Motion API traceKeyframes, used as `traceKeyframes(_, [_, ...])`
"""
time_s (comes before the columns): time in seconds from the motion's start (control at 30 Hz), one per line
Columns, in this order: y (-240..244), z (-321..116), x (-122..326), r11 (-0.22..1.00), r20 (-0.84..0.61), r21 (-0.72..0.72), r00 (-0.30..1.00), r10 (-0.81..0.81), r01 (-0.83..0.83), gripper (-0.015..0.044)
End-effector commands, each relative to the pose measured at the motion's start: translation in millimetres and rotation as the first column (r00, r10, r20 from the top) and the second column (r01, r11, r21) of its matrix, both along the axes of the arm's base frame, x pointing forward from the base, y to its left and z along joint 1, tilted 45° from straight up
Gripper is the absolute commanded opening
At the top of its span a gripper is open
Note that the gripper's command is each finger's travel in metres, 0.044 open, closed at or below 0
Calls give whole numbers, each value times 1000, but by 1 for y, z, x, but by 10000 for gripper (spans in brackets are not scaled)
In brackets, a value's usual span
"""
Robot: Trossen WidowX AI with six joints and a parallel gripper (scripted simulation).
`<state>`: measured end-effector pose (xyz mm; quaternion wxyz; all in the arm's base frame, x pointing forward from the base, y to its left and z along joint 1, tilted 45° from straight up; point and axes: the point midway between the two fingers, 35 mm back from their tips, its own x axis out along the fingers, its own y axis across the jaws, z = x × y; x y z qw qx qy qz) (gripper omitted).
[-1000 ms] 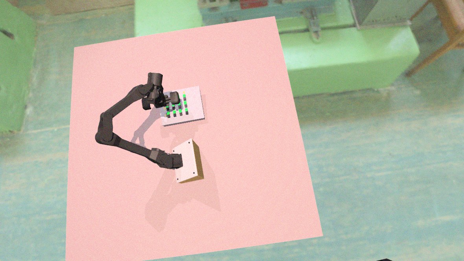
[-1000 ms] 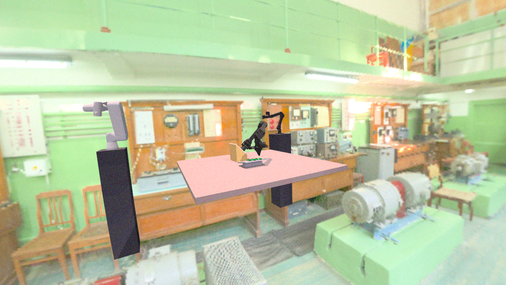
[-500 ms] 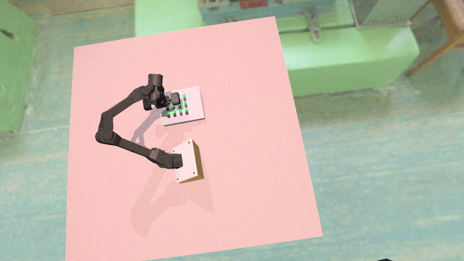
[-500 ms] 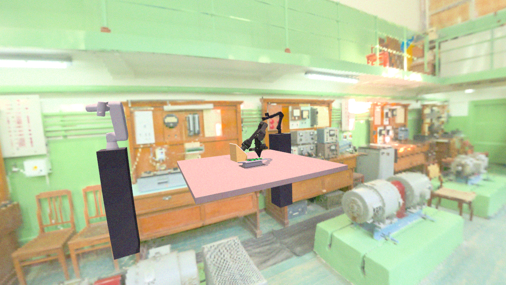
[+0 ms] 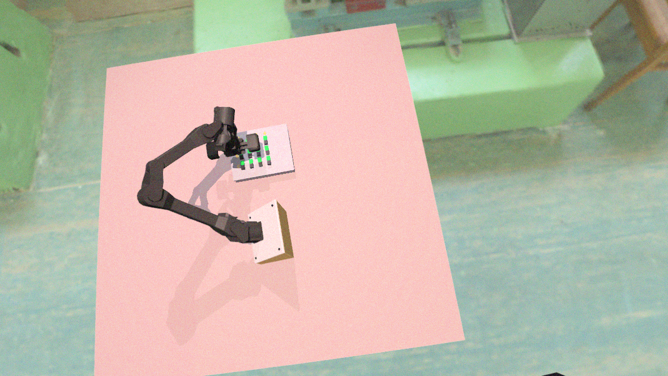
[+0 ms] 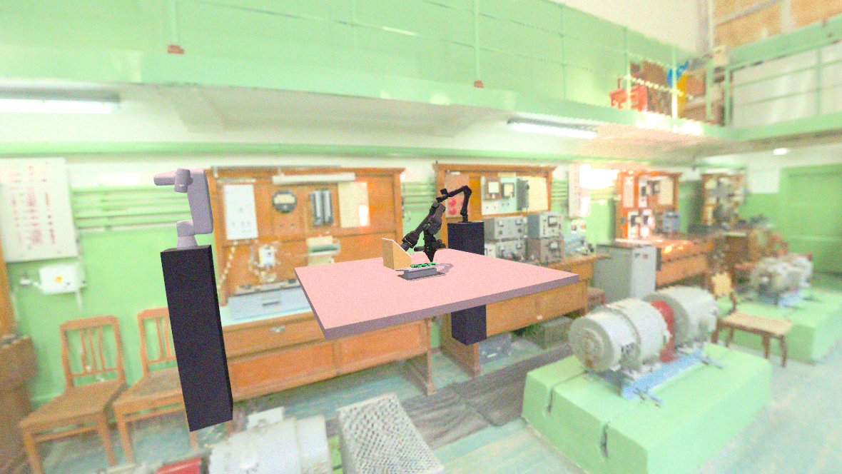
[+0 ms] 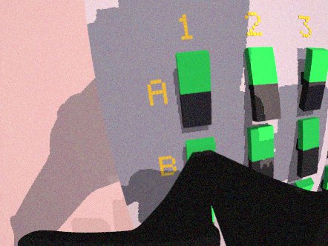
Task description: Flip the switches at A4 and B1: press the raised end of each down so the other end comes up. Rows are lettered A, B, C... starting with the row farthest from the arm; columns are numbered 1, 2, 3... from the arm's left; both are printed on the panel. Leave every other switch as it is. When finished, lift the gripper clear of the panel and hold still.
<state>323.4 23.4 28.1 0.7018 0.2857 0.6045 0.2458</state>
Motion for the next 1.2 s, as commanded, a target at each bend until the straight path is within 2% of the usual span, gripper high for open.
traceKeyframes(0.0, [1,-2,0,1000,-6,4,1000,-2,2,0])
traceKeyframes(1.17, [3,-4,0,1000,-6,5,1000,-2,2,0])
